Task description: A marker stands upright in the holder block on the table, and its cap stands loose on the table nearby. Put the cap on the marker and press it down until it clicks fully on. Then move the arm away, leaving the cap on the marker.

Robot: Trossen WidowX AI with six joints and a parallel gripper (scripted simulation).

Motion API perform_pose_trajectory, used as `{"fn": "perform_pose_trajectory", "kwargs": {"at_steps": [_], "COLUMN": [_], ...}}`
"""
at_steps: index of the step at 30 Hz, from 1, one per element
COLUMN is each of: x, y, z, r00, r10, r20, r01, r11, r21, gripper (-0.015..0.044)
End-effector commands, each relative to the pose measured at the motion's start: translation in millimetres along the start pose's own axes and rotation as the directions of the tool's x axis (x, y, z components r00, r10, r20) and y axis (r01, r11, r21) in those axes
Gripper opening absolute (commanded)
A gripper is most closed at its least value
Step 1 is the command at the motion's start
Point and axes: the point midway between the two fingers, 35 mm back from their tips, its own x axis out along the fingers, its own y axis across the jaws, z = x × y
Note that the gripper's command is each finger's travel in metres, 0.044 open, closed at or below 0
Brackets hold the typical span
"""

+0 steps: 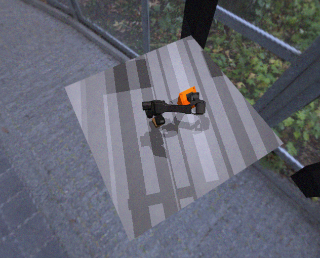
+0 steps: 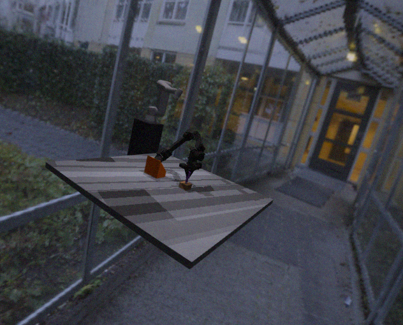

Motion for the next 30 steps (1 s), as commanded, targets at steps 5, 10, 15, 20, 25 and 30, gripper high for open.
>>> {"fn": "perform_pose_trajectory", "kwargs": {"at_steps": [5, 10, 15, 20, 25, 30], "x": [24.6, 31.4, 36.0, 40.2, 44.4, 48.8], "y": [1.0, 0.1, 0.0, 0.0, 0.6, 0.8], "z": [-3.3, -2.9, -1.3, 0.4, 2.0, 3.6], "r00": [1.0, 1.0, 1.0, 1.0, 1.0, 1.0], "r10": [0.009, 0.01, 0.01, 0.01, 0.01, 0.011], "r20": [-0.025, -0.025, -0.025, -0.025, -0.025, -0.025], "r01": [-0.009, -0.01, -0.01, -0.01, -0.011, -0.011], "r11": [1.0, 1.0, 1.0, 1.0, 1.0, 1.0], "r21": [-0.003, -0.003, -0.004, -0.004, -0.004, -0.004], "gripper": [0.0, 0.0, 0.0, 0.0, 0.0, 0.0]}}
